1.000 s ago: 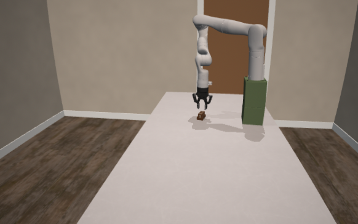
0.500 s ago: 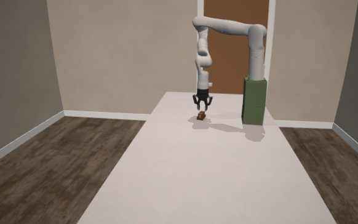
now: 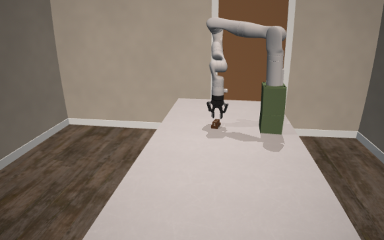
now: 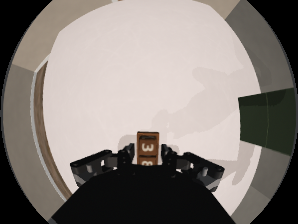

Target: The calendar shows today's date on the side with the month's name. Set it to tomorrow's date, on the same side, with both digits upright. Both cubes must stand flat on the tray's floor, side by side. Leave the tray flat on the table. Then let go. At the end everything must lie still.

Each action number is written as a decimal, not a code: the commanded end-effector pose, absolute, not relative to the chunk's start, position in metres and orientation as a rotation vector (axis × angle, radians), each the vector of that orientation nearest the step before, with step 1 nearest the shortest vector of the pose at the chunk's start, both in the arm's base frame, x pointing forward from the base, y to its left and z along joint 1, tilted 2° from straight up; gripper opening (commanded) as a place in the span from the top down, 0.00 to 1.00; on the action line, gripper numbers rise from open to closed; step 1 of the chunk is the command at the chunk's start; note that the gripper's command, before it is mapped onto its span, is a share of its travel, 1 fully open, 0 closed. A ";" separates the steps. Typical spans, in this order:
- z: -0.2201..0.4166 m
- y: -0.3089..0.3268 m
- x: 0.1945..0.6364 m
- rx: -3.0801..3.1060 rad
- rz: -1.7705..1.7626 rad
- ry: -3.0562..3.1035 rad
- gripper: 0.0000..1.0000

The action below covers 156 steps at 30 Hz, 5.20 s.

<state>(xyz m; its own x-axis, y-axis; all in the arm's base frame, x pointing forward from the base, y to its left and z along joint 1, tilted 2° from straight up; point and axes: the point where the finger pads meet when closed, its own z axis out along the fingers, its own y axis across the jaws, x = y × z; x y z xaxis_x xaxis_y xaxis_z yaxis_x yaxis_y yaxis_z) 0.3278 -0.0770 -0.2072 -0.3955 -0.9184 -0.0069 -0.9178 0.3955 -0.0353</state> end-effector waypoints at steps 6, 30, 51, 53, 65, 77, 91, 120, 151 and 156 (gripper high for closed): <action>-0.207 -0.077 0.328 -1.713 -0.042 2.602 0.54; -0.207 -0.077 0.329 -1.713 -0.042 2.602 0.54; -0.207 -0.077 0.329 -1.713 -0.042 2.602 0.54; -0.207 -0.077 0.329 -1.713 -0.042 2.602 0.54; -0.207 -0.077 0.329 -1.713 -0.042 2.602 0.54; -0.208 -0.077 0.329 -1.713 -0.042 2.602 0.54; -0.224 -0.078 0.330 -1.713 -0.042 2.602 0.54; -0.235 -0.078 0.330 -1.713 -0.042 2.602 0.54; -0.235 -0.078 0.330 -1.713 -0.042 2.602 0.74; -0.235 -0.078 0.330 -1.713 -0.042 2.602 0.74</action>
<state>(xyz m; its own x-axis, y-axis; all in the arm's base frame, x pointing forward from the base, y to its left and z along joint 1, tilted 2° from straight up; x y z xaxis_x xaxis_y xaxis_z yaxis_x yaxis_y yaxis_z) 0.3294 -0.0774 -0.2354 -0.3954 -0.9185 -0.0069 -0.9178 0.3954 -0.0355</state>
